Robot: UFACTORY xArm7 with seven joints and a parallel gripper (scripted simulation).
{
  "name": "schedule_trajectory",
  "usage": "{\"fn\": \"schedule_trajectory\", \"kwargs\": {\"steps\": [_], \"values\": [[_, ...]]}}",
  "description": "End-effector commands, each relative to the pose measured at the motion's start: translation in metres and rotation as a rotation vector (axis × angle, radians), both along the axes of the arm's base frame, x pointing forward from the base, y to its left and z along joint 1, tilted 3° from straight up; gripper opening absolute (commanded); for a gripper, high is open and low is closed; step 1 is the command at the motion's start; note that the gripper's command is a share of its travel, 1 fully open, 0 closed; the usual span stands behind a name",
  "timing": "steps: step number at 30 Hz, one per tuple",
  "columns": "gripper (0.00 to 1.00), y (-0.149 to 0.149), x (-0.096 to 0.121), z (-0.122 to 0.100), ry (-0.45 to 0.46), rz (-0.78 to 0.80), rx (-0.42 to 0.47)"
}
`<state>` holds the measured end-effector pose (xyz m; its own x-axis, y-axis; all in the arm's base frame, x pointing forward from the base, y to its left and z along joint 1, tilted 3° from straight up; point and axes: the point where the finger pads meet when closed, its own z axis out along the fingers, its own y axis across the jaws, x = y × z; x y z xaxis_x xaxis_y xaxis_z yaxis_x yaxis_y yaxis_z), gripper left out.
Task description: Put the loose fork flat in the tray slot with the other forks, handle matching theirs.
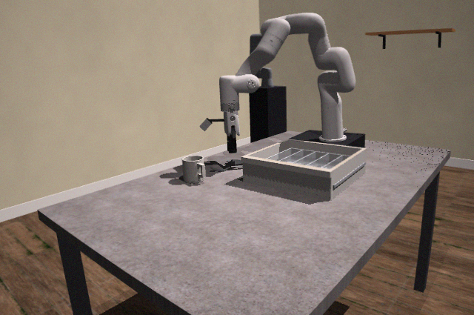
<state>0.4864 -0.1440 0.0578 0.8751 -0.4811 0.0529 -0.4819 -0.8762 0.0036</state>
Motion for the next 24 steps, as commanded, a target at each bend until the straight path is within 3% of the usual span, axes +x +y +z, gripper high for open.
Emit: {"fn": "schedule_trajectory", "kwargs": {"steps": [1, 24], "values": [[0.28, -0.001, 0.002, -0.002, -0.004, 0.0, -0.001], [0.28, -0.001, 0.003, -0.026, -0.004, 0.0, -0.001]]}}
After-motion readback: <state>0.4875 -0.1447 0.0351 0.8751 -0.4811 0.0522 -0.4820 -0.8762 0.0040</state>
